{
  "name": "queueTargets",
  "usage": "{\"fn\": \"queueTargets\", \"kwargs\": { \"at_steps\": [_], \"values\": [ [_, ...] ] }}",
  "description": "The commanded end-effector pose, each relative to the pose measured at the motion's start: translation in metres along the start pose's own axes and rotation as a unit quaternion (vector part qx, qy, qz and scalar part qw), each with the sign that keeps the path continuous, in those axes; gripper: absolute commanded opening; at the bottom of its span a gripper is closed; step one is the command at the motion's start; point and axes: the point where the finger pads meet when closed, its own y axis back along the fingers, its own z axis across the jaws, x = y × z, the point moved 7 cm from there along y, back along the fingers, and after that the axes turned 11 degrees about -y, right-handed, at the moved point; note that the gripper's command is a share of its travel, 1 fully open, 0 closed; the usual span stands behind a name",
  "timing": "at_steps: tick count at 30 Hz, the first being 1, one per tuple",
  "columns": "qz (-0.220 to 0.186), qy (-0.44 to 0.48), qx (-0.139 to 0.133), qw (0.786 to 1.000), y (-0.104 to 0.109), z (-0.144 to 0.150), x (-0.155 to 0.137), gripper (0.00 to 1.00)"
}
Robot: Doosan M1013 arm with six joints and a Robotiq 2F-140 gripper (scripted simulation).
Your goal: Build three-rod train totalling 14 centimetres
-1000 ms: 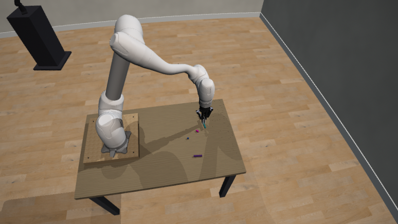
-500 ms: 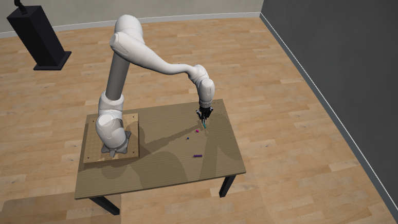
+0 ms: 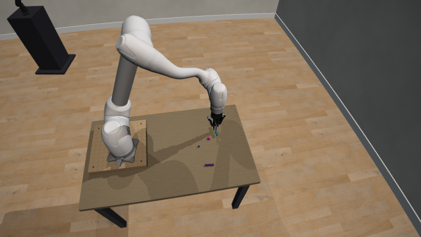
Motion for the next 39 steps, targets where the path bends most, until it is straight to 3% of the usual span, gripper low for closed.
{"fn": "queueTargets", "kwargs": {
  "at_steps": [1, 39],
  "values": [
    [-0.001, 0.002, 0.001, 1.0, -0.0043, -0.0012, -0.002, 0.03],
    [-0.001, 0.002, 0.001, 1.0, -0.0128, -0.0012, -0.002, 0.03]
  ]
}}
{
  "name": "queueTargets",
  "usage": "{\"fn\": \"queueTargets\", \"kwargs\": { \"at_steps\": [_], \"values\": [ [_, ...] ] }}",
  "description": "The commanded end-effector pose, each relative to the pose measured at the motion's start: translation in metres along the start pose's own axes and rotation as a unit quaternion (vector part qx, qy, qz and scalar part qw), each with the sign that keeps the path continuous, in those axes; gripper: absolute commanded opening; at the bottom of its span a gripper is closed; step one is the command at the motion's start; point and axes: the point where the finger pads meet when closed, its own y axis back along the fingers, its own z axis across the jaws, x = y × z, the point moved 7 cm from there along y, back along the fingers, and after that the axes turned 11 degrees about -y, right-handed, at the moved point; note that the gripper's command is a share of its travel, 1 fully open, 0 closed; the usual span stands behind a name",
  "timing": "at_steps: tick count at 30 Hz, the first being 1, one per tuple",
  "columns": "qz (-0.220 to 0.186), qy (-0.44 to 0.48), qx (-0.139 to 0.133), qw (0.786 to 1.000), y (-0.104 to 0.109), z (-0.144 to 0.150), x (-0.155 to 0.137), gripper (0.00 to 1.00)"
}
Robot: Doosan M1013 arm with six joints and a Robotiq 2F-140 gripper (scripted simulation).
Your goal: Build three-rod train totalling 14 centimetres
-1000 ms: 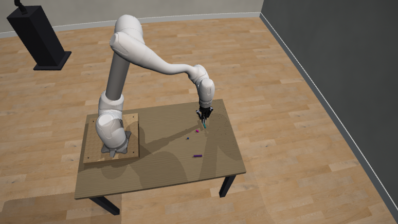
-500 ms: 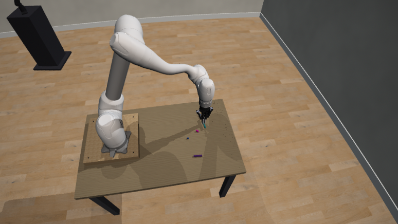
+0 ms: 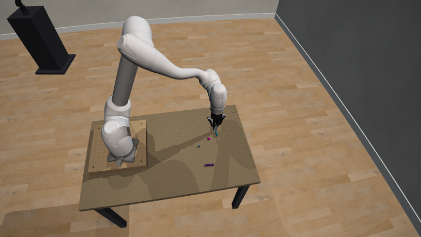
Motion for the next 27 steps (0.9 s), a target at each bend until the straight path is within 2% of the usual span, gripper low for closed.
{"fn": "queueTargets", "kwargs": {
  "at_steps": [1, 27],
  "values": [
    [-0.002, 0.002, 0.002, 1.0, -0.0076, -0.0016, -0.0021, 0.03],
    [-0.002, 0.002, 0.002, 1.0, -0.01, -0.0016, -0.0021, 0.03]
  ]
}}
